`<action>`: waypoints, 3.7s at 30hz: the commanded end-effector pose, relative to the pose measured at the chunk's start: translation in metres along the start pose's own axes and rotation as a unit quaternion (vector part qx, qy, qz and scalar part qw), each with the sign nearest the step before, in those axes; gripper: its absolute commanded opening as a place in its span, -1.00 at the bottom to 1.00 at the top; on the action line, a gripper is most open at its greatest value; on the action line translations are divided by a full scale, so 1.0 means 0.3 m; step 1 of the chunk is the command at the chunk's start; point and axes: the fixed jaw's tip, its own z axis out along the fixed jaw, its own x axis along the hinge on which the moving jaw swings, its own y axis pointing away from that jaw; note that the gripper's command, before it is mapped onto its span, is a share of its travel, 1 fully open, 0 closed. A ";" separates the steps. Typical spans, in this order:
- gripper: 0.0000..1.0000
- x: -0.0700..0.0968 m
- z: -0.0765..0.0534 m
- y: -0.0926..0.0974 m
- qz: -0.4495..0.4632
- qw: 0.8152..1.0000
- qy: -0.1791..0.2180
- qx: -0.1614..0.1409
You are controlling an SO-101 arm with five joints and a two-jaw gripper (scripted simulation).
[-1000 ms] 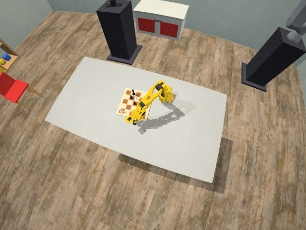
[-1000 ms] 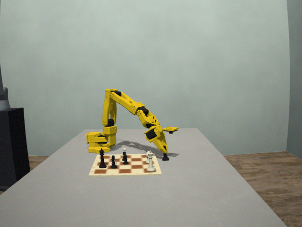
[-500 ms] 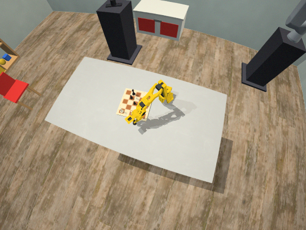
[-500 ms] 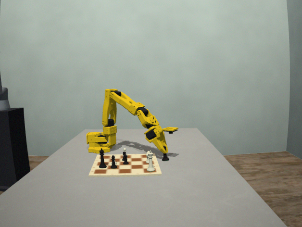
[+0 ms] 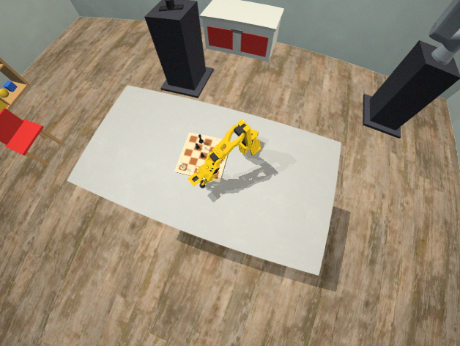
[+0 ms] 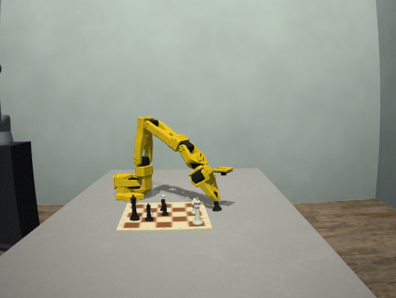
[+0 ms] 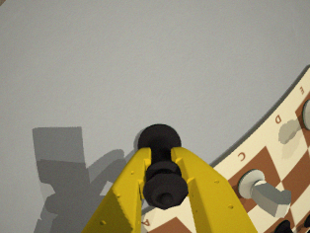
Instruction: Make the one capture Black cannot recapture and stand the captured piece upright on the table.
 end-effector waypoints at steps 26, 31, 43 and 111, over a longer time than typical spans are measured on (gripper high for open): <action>-0.76 0.040 0.010 0.006 -0.003 1.000 0.022 -0.002; -0.76 0.040 0.010 0.006 -0.003 1.000 0.022 -0.002; -0.76 0.040 0.009 0.022 -0.003 1.000 0.022 -0.007; -0.75 -0.082 -0.228 -0.113 0.061 0.997 0.022 0.034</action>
